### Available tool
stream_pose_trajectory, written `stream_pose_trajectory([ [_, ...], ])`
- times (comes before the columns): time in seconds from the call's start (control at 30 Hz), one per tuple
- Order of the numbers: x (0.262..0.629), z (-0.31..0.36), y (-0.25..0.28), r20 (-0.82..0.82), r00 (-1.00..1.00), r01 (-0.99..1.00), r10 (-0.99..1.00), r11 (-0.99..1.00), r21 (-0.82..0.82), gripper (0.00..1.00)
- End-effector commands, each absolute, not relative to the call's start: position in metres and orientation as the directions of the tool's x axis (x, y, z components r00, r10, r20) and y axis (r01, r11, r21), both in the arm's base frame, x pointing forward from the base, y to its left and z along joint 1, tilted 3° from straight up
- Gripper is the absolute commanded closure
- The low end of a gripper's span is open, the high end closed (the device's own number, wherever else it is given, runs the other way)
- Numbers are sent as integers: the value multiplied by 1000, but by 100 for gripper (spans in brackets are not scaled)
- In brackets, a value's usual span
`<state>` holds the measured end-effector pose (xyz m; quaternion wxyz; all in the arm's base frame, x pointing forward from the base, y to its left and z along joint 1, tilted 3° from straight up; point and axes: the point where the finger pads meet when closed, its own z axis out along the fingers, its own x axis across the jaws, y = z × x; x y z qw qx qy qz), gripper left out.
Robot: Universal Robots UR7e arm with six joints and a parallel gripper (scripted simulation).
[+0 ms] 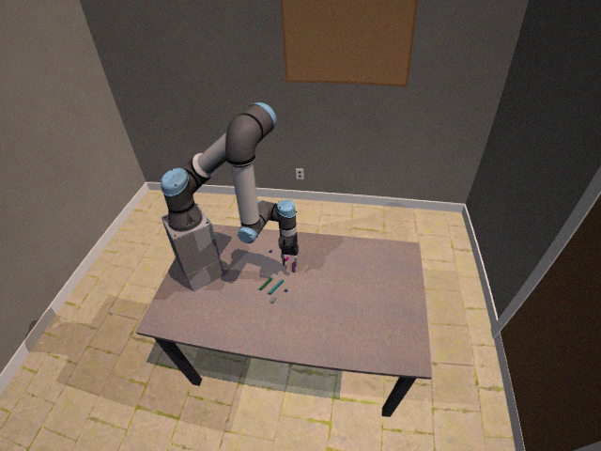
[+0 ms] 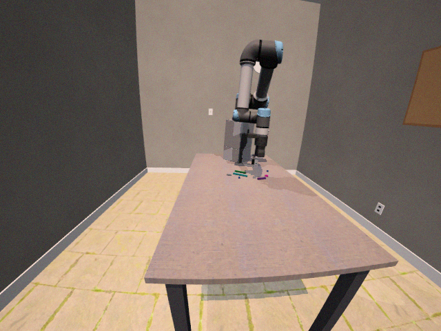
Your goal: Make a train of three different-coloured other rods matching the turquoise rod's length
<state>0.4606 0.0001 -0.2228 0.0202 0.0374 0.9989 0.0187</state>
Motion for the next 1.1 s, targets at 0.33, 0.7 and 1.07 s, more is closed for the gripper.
stream_pose_trajectory([
  [0.33,464,-235,43,-23,-890,453,454,890,53,0],
  [0.7,465,-242,72,-10,-761,647,649,760,58,0],
  [1.07,465,-246,86,-3,-684,728,729,683,59,0],
])
